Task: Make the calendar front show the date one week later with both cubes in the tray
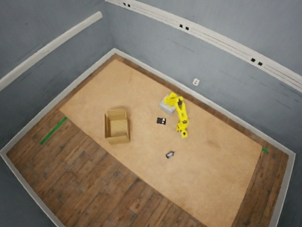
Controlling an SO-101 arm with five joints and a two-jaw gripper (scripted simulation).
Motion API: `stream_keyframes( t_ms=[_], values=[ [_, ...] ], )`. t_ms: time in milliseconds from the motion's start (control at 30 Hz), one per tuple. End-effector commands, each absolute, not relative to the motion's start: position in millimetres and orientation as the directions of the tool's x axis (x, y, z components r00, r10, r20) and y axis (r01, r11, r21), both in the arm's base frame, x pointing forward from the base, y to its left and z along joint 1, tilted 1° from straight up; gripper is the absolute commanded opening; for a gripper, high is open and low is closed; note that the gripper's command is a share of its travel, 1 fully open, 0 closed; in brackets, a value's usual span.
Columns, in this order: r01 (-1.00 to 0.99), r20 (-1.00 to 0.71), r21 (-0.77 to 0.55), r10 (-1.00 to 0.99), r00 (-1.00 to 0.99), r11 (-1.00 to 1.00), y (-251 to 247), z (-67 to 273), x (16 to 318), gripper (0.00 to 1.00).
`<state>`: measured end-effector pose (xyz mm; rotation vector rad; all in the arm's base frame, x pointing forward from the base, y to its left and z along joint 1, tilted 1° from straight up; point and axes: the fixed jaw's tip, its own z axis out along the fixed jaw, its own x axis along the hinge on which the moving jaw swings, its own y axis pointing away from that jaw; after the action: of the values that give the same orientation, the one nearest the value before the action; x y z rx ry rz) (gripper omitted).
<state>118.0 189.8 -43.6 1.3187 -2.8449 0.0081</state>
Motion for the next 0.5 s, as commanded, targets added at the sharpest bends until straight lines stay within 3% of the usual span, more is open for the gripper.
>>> stream_keyframes(
  t_ms=[0, 467],
  values=[
    [-0.760, 0.027, -0.003, -0.759, -0.650, 0.650, 184.6, -47.5, 117.3, 0.11],
    [-0.760, 0.027, -0.003, -0.759, -0.650, 0.650, 184.6, -47.5, 117.3, 0.00]
  ],
)
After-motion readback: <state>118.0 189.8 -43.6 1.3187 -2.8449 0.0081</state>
